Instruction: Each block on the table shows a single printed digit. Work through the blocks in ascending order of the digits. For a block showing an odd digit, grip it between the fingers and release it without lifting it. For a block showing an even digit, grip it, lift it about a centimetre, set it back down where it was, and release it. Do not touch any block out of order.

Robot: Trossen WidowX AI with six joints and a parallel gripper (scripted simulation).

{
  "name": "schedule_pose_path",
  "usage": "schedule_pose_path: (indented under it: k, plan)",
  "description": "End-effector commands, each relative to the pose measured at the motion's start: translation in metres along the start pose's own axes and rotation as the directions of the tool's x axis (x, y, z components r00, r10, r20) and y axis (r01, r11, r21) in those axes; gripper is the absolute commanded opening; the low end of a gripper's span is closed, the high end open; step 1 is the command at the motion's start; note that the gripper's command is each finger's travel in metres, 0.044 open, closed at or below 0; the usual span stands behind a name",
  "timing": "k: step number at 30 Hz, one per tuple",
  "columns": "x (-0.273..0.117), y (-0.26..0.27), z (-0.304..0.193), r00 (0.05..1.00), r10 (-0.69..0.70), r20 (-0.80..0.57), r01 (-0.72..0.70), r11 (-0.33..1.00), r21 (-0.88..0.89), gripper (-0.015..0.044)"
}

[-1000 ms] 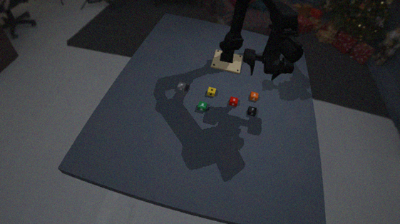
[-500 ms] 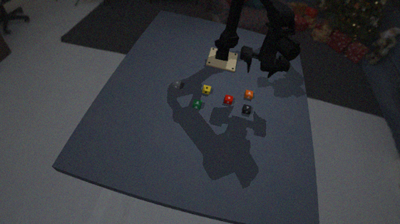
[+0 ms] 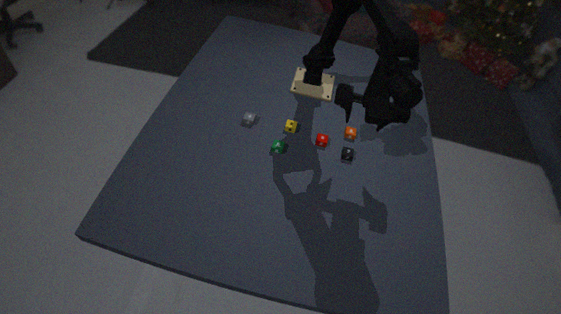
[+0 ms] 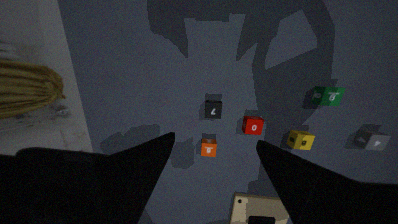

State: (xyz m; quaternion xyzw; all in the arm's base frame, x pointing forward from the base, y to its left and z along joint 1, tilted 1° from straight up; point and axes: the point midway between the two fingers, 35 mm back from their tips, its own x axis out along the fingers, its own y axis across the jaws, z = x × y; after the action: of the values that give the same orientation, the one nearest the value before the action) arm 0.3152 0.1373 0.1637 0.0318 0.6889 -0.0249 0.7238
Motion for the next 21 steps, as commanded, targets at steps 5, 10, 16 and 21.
schedule_pose_path:
  k: [5, 10, 16, 21]
  plan:
    - [0.002, -0.002, 0.011, 1.0, -0.005, -0.006, 0.005, 1.0, -0.012, 0.04]
    - [0.002, -0.002, 0.011, 1.0, -0.005, -0.006, 0.005, 1.0, -0.012, 0.04]
    - [0.002, -0.002, 0.011, 1.0, -0.005, -0.006, 0.005, 1.0, -0.012, 0.04]
    - [0.002, -0.024, 0.021, 1.0, -0.006, -0.005, 0.006, 1.0, -0.011, 0.04]
